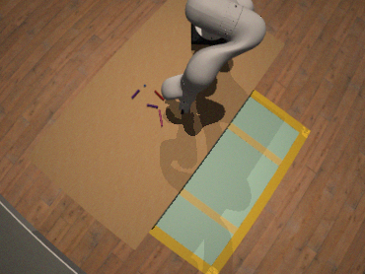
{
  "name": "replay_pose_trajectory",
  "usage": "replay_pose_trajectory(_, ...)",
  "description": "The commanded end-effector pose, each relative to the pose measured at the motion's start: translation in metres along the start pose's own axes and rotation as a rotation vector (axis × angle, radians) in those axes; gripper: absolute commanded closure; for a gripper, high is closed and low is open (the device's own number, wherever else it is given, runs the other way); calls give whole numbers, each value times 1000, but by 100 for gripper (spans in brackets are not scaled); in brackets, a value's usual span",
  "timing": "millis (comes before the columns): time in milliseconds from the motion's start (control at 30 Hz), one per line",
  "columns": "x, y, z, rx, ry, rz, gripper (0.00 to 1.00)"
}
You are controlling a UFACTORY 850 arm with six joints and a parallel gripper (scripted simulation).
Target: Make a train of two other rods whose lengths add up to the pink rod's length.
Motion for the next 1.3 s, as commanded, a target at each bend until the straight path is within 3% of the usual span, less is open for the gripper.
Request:
replay_pose_trajectory(0,-1,0,0,0,0,-1,96)
replay_pose_trajectory(1267,-1,-12,0,0,0,-1,96)
Point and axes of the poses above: the point where the finger pads meet when closed, its own y axis back along the fingers, its own x axis across the jaws, z = x × y, the point moved 3 cm from there along y, back along the fingers, and after that the axes turned 3 degrees about -y, right-handed, at the moved point
